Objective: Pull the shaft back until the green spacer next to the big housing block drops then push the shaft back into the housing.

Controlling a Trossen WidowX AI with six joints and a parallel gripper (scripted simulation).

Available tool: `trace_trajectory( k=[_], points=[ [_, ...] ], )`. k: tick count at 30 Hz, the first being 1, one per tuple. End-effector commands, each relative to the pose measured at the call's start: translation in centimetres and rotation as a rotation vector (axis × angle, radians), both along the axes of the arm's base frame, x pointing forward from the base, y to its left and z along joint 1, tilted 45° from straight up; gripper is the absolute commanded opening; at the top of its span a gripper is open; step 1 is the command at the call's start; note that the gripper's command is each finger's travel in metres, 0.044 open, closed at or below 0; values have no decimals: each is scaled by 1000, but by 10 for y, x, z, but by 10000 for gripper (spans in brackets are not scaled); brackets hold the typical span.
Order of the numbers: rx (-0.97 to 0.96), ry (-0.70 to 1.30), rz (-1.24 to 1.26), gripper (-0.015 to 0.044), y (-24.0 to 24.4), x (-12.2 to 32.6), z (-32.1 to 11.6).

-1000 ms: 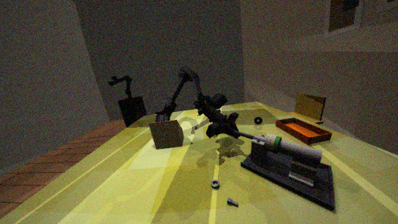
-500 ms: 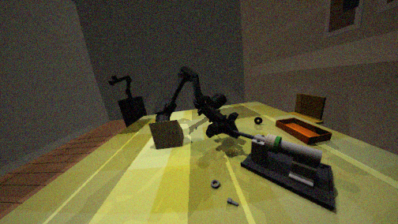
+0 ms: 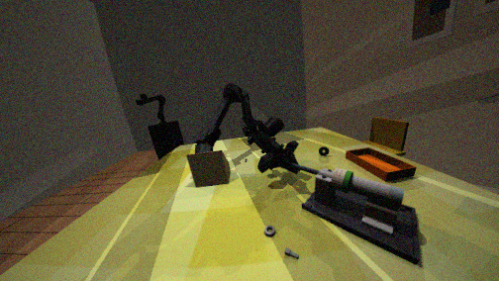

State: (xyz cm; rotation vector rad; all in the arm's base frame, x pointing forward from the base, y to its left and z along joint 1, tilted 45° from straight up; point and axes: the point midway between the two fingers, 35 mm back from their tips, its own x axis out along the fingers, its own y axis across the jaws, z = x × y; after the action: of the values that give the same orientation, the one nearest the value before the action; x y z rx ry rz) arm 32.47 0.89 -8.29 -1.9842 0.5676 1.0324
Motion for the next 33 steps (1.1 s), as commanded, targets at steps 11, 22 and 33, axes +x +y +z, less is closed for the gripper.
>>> trace_trajectory(
  k=[11,22,33],
  points=[
    [3,3,-3,0,1,-2,1],
    [3,3,-3,0,1,-3,1],
    [3,3,-3,0,2,-4,2]
  ],
)
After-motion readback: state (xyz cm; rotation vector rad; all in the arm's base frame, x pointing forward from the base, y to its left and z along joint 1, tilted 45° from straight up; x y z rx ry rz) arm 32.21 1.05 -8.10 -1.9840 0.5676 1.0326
